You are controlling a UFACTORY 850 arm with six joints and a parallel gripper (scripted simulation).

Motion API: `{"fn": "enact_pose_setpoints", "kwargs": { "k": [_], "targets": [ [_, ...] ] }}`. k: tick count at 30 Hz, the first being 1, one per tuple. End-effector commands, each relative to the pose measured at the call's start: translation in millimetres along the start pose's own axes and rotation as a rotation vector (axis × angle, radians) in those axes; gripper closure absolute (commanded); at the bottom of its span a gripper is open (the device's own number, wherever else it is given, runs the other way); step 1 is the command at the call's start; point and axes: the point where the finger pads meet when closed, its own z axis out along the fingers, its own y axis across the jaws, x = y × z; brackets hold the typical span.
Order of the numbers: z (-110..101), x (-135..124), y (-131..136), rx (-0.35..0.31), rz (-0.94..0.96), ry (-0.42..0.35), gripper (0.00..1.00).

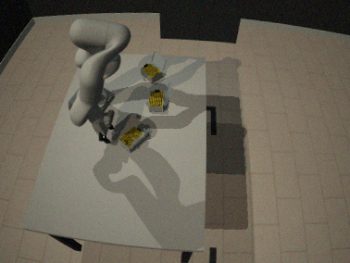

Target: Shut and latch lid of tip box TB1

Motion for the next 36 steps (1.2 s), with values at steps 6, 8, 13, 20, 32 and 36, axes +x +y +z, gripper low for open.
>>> {"fn": "enact_pose_setpoints", "kwargs": {
  "k": [6, 8, 13, 20, 32, 36],
  "targets": [
    [-0.1, 0.1, 0.3, -0.001, 0.0, 0.0, 0.0],
    [-0.1, 0.1, 0.3, -0.001, 0.0, 0.0, 0.0],
    [-0.1, 0.1, 0.3, -0.001, 0.0, 0.0, 0.0],
    [-0.1, 0.1, 0.3, -0.001, 0.0, 0.0, 0.0],
    [-43.4, 11.7, 0.4, -0.001, 0.0, 0.0, 0.0],
    [-58.0, 15.6, 0.4, -0.001, 0.0, 0.0, 0.0]
  ]
}}
